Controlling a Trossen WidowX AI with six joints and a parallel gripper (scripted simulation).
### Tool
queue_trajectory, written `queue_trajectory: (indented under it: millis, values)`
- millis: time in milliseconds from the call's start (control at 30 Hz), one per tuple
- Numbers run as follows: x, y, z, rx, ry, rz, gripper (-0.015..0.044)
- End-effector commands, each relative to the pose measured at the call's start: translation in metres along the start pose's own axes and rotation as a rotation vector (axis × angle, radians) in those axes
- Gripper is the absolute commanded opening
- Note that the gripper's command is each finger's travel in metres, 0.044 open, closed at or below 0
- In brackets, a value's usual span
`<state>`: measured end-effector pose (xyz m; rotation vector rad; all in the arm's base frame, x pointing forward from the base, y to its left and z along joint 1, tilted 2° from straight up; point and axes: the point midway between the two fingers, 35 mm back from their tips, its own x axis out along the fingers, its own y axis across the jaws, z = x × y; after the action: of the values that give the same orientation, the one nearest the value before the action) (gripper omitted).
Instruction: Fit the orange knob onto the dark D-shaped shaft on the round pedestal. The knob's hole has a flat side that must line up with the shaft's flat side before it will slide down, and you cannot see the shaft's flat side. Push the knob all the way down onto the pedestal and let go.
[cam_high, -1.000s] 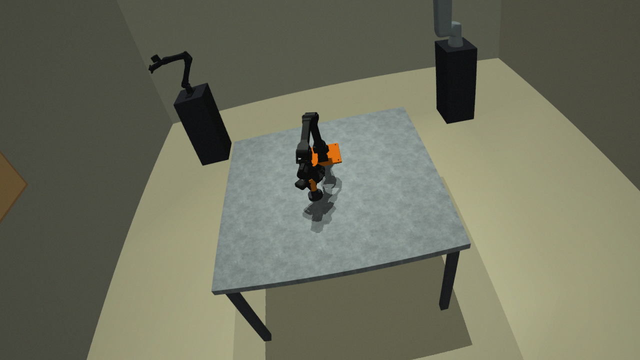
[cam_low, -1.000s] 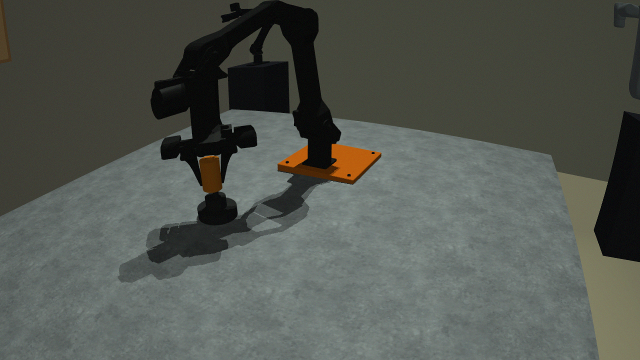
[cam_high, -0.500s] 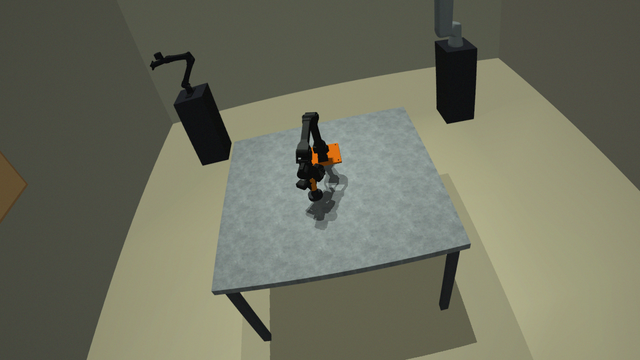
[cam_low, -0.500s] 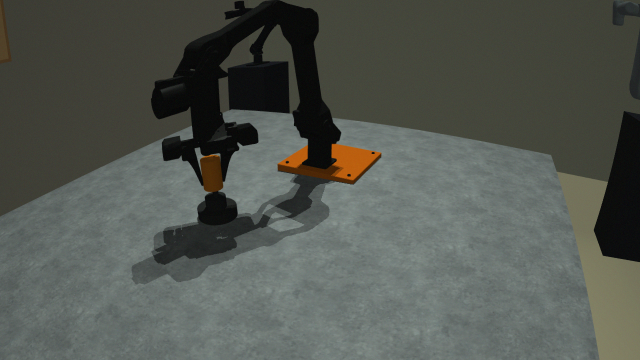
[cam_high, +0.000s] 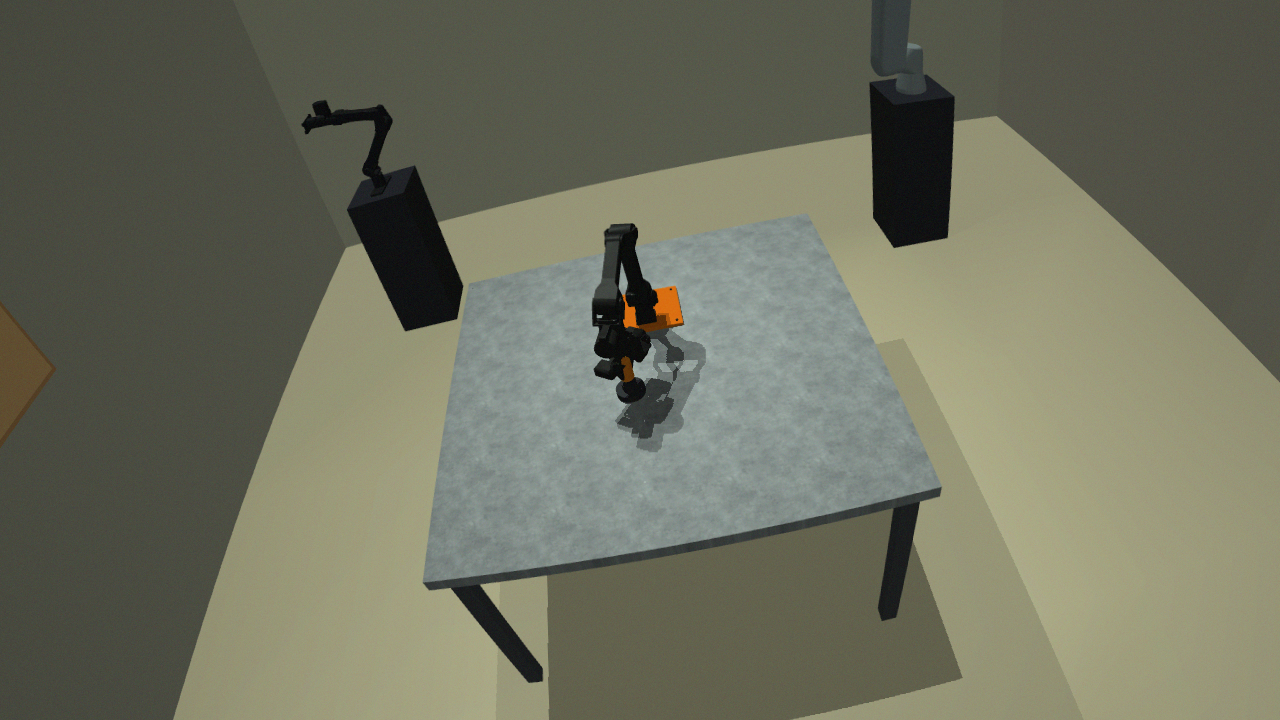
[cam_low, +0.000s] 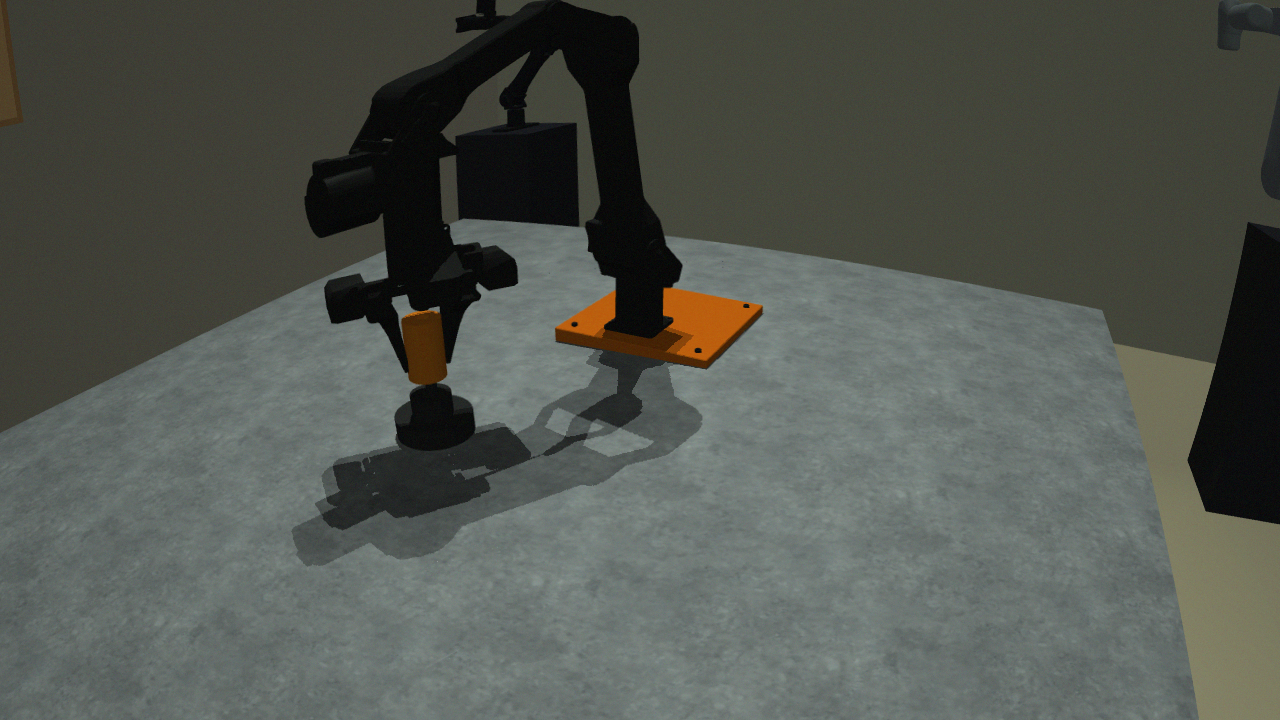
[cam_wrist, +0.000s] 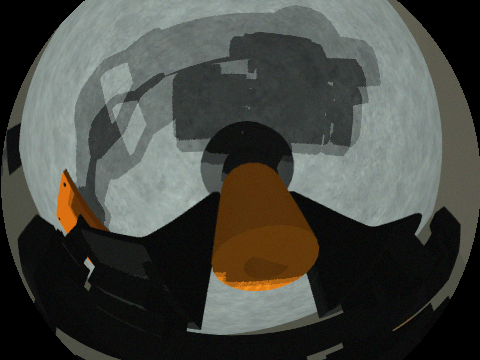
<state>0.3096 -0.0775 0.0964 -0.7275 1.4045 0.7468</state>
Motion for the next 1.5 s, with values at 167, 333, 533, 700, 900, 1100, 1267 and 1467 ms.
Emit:
queue_trajectory:
  millis: [167, 333, 533, 700, 900, 1100, 1267, 1467]
  values:
    - [0.0007, 0.0003, 0.0004, -0.005, -0.004, -0.001, 0.0000]
    - [-0.0037, -0.0003, 0.0004, -0.005, -0.004, -0.001, 0.0000]
    - [-0.0052, -0.0006, 0.0005, -0.130, -0.004, -0.001, 0.0000]
    - [-0.0056, -0.0024, 0.0014, -0.215, -0.004, -0.002, 0.0000]
    - [-0.0025, -0.0043, 0.0024, -0.215, -0.004, -0.002, 0.0000]
    - [0.0000, -0.0050, 0.0026, -0.215, -0.004, -0.002, 0.0000]
    - [0.0000, -0.0050, 0.0026, -0.215, -0.004, -0.002, 0.0000]
    - [-0.0037, -0.0036, 0.0020, -0.215, -0.004, -0.002, 0.0000]
